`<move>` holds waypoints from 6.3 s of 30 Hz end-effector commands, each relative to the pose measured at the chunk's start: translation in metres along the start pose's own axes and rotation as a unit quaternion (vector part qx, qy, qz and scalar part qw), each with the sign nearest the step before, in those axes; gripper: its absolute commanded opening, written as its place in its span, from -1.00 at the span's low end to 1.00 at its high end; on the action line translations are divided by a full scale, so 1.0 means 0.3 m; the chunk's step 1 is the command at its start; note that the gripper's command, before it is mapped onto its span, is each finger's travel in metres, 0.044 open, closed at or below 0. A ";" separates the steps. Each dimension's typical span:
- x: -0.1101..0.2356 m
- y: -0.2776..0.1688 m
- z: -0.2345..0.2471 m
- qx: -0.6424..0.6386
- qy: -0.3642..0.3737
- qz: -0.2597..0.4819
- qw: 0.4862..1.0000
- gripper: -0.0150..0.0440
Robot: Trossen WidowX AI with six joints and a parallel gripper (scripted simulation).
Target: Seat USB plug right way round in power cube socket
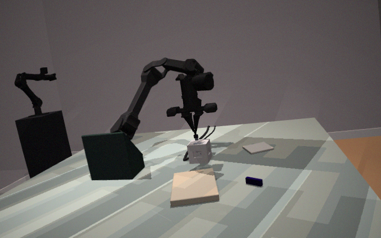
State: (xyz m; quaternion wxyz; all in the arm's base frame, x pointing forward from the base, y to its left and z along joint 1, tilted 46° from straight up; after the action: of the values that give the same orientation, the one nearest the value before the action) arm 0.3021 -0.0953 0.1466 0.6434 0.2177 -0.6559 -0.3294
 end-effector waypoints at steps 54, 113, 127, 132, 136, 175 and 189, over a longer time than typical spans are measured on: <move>0.030 0.000 0.000 -0.460 -0.001 0.000 0.888 -0.49; 0.030 0.000 0.000 -0.949 0.000 -0.001 0.315 -0.49; 0.030 0.000 0.000 -0.991 0.000 -0.001 0.137 -0.49; 0.030 0.000 0.000 -0.997 0.000 -0.001 0.072 -0.49; 0.030 0.000 0.000 -1.000 0.000 -0.001 0.020 -0.49; 0.022 0.001 -0.002 -1.000 0.009 -0.001 0.002 -0.49; 0.016 0.001 -0.002 -1.000 0.014 0.000 0.000 -0.49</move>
State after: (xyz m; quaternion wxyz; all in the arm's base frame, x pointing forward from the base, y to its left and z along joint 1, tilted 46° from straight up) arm 0.3024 -0.0994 0.1511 0.2260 -0.6396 0.3340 -0.6545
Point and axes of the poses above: the point midway between the two fingers, 35 mm back from their tips, its own x axis back along the fingers, its own z axis across the jaws, y = z × x, the point moved 8 cm from there along x, back along the fingers, and after that the axes turned 4 degrees about -x, right-handed, at the moved point
